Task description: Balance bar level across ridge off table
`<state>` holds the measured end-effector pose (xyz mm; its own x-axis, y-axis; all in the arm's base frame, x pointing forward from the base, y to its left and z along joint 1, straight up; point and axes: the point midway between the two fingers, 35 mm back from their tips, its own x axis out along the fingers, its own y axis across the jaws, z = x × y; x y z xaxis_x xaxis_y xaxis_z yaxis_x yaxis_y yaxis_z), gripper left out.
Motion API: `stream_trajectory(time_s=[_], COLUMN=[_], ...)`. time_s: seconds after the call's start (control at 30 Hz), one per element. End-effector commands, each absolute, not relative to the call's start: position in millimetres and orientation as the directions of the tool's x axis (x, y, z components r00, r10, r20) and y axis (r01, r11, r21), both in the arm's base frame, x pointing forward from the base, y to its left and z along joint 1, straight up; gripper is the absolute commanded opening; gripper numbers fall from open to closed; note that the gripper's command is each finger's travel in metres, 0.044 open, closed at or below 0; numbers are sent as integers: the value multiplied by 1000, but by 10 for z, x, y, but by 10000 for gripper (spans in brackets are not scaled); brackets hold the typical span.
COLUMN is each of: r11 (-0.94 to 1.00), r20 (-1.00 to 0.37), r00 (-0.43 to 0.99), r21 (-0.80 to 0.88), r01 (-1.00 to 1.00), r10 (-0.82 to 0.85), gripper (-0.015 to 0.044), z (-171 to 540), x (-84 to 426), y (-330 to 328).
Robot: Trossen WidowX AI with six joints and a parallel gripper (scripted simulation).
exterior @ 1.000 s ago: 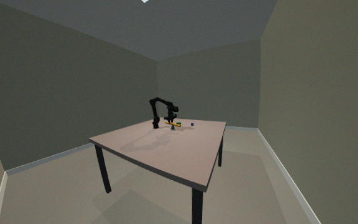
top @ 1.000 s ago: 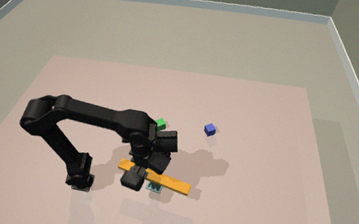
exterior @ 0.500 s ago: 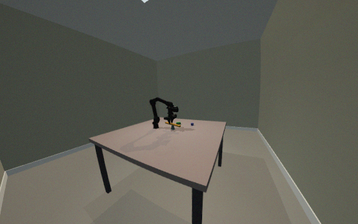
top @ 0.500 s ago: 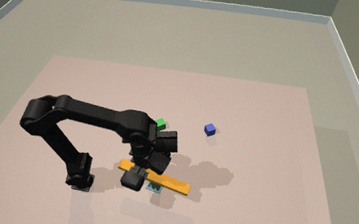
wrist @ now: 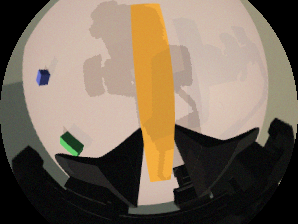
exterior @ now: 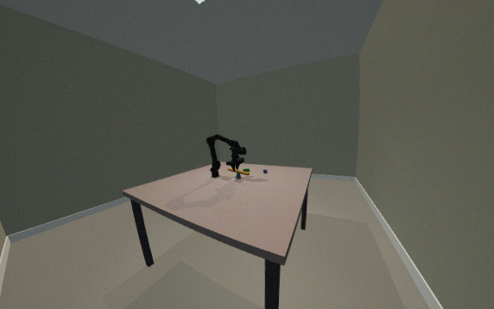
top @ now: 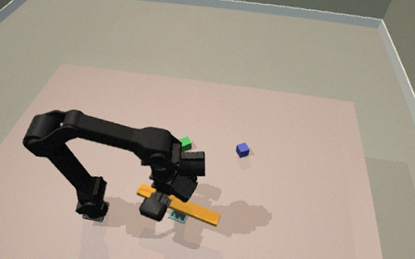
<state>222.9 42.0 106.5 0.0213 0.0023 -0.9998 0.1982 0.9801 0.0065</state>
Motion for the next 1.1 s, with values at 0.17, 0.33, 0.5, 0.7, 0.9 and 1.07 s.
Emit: stream_trajectory(time_s=[0.17, 0.33, 0.5, 0.7, 0.9, 1.07], r11=[979, 979, 979, 979, 979, 979], r20=[-1000, -1000, -1000, -1000, -1000, -1000], r00=[23, 23, 23, 23, 23, 23], r21=[9, 9, 9, 9, 9, 9], r01=[204, 204, 204, 204, 204, 204], r10=[4, 4, 4, 4, 4, 4], gripper=[0, 0, 0, 0, 0, 0], z=[1056, 1052, 1048, 1042, 1038, 1034], x=[2230, 2229, 2227, 2226, 2225, 2224], y=[423, 423, 423, 423, 423, 423])
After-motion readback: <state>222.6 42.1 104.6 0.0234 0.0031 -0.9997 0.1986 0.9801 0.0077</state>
